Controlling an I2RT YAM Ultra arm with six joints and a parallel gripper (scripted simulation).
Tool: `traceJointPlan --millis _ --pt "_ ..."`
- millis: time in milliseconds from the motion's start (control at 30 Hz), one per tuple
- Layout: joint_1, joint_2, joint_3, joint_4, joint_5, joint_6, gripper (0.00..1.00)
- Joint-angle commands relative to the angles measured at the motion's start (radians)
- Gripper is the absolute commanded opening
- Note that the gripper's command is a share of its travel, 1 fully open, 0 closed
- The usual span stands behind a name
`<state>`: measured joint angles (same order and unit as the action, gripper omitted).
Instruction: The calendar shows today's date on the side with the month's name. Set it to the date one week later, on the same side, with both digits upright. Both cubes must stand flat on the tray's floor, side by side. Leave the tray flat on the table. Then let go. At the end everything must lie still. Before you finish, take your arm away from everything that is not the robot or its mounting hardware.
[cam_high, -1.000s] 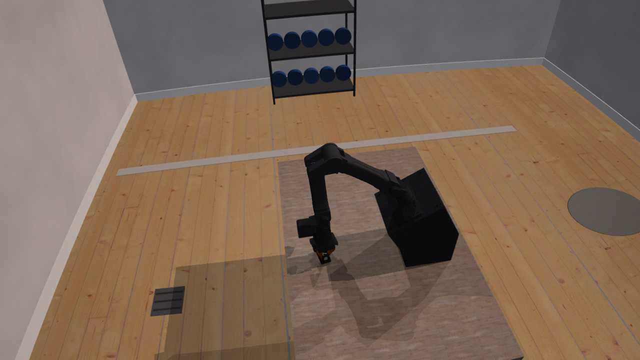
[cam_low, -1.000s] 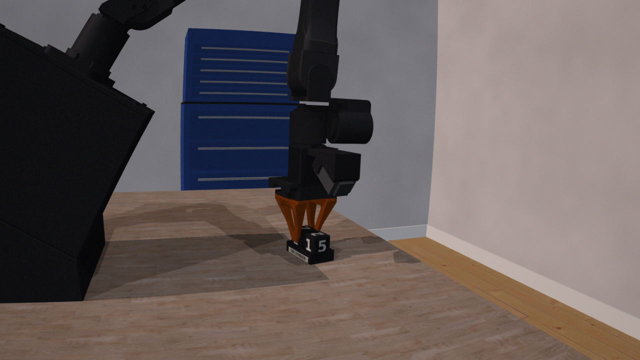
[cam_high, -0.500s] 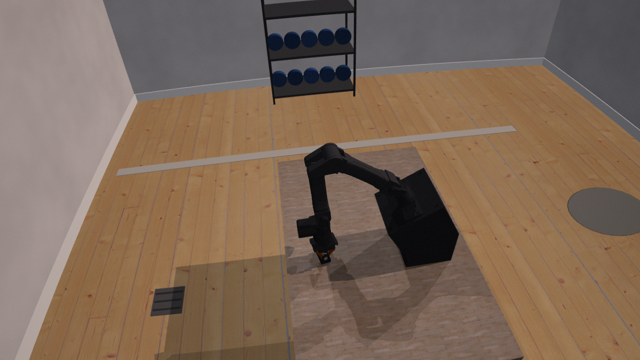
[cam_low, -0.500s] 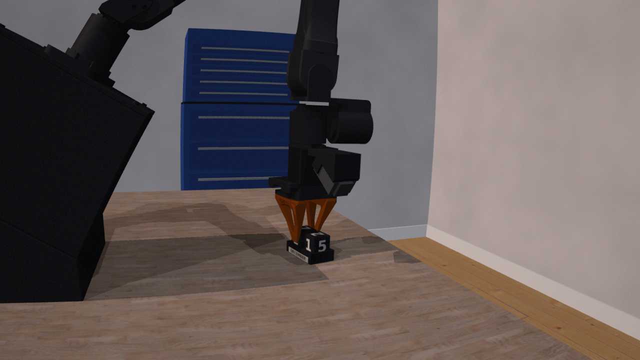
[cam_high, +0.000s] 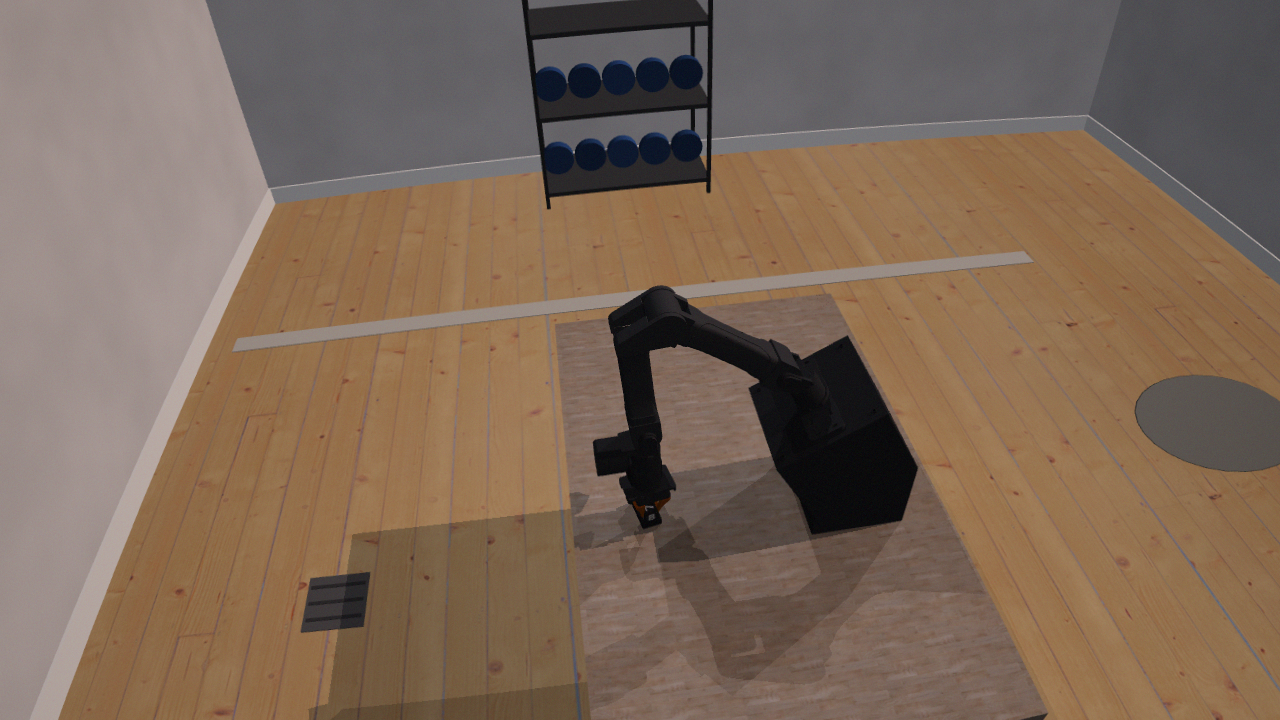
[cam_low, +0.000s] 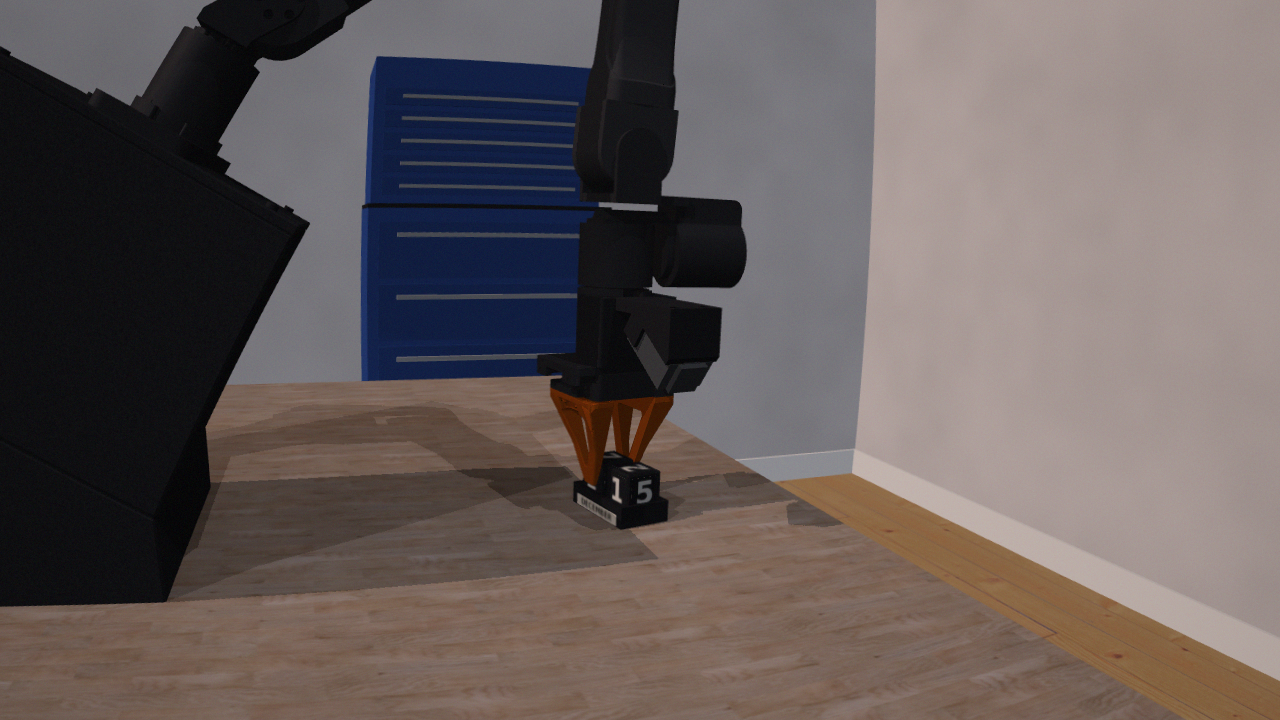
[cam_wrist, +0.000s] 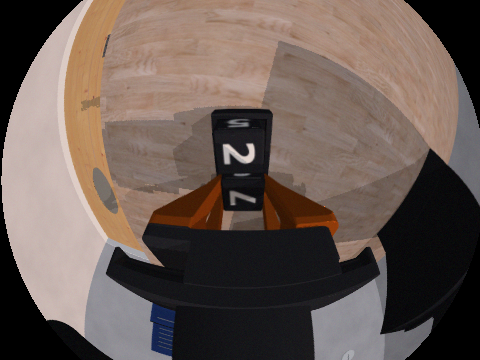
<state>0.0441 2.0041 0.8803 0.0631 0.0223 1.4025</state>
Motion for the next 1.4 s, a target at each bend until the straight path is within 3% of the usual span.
traceJointPlan --millis 0,267,767,1200,1367 --pt "0.0 -0.006 0.002 0.002 0.002 -0.001 0.26" --pt "0.0 -0.006 0.002 0.002 0.002 -0.001 0.26" --pt "0.0 -0.006 0.002 0.002 0.002 -0.001 0.45" --pt "0.0 -0.009 0.001 0.0 0.002 -0.001 0.45" --pt "0.001 -0.05 -0.013 -0.027 0.002 0.0 0.45"
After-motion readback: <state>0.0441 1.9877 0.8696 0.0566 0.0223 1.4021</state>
